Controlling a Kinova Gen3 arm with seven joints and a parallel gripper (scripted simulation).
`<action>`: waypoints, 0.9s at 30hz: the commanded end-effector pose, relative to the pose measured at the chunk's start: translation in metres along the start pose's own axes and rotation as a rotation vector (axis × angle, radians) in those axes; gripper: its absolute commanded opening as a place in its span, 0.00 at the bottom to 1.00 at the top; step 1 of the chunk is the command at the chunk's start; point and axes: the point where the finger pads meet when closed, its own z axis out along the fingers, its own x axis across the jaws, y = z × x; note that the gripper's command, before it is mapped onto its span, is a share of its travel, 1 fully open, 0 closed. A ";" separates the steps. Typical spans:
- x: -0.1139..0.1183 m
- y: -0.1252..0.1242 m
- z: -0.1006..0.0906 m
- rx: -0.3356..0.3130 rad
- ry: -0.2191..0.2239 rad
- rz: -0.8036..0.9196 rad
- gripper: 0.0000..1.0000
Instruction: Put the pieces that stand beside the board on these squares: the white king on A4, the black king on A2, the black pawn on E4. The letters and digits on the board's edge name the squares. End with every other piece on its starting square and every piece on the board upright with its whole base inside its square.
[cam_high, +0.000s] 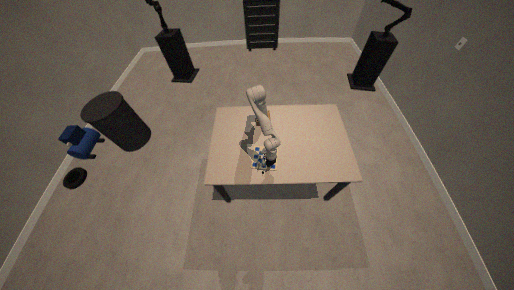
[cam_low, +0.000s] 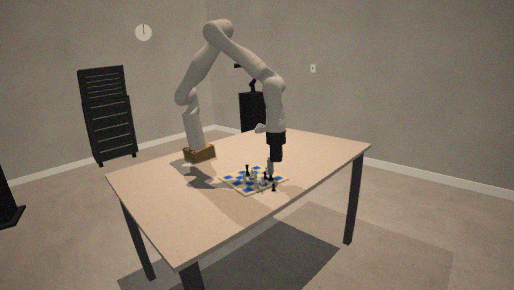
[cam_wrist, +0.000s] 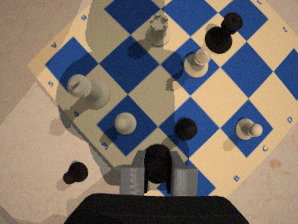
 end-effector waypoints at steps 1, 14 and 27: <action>-0.001 0.001 0.001 -0.003 -0.004 0.003 0.00; -0.001 0.001 0.003 -0.004 -0.004 0.003 0.00; -0.001 0.001 0.005 -0.003 -0.004 0.003 0.00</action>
